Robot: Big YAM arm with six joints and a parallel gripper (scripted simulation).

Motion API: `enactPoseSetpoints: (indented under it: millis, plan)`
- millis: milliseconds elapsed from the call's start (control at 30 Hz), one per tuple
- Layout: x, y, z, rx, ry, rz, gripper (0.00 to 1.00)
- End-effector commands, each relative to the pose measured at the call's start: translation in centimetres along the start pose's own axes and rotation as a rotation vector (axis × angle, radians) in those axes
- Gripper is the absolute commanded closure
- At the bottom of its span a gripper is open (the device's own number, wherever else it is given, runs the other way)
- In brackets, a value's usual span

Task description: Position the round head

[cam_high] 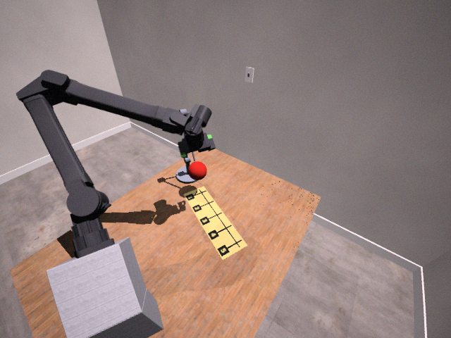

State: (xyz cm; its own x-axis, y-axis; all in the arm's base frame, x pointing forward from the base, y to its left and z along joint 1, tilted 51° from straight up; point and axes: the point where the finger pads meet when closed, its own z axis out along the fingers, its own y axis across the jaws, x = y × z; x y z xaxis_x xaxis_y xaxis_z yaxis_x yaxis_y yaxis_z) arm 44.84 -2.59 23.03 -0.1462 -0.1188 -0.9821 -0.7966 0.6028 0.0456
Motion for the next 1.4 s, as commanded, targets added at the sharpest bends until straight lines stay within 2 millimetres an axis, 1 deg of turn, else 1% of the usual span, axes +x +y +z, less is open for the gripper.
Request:
enactPoseSetpoints:
  millis: [0,567,1067,1367]
  plan:
    - [-0.9,-0.2,-0.4,-0.073,-0.117,-0.034,0.0]
    - [-1.2,-0.8,-0.1,-0.082,-0.122,-0.031,0.0]
    - [-3.0,-1.9,0.0,0.004,-0.002,-0.005,0.0]
    - [-2.4,-1.5,-0.1,-0.036,-0.057,-0.015,0.0]
